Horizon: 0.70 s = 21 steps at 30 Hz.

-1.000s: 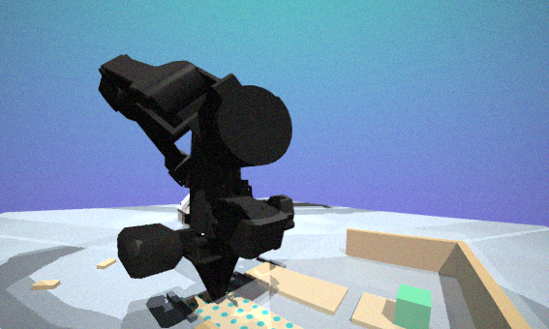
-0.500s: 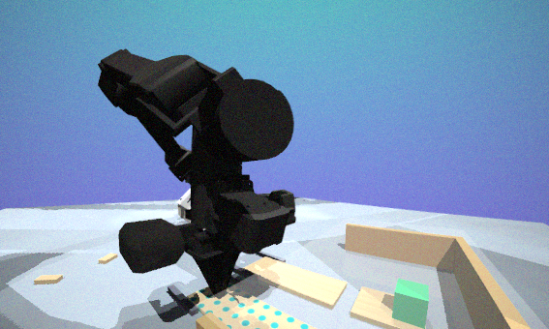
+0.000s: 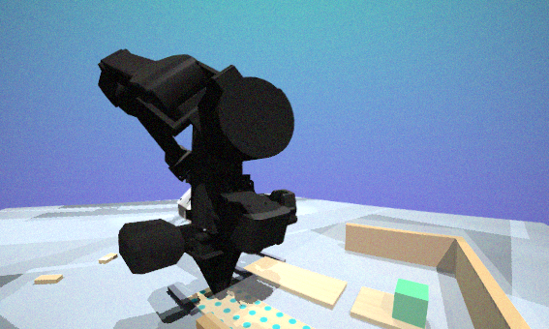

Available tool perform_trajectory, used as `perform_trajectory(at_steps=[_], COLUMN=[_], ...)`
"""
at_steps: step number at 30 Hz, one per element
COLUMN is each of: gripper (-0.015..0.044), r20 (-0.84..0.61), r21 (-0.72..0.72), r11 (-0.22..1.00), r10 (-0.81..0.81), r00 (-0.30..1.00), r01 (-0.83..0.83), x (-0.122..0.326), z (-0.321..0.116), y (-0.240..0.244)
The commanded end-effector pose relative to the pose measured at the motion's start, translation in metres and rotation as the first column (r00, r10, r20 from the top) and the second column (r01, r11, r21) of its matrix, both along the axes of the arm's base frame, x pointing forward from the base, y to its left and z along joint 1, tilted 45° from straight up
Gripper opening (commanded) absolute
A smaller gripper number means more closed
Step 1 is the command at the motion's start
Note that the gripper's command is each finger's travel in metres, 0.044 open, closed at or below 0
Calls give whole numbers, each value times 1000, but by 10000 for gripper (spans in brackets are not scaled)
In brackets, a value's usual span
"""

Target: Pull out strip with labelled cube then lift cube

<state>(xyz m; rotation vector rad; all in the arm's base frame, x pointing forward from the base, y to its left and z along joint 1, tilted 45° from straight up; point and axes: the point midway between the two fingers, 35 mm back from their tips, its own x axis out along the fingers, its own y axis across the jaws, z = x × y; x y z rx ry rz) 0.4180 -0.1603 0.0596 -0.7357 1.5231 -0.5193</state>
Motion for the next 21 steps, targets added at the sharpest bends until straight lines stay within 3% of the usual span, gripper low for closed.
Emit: perform_trajectory(at_steps=[1,21], gripper=[0,0], r20=[-12,-14], r21=[5,4], r11=[1000,1000], r10=[-9,-10], r00=[1000,1000], r01=[10,10], x=[-9,-39], z=[-3,-1], y=[-5,-9])
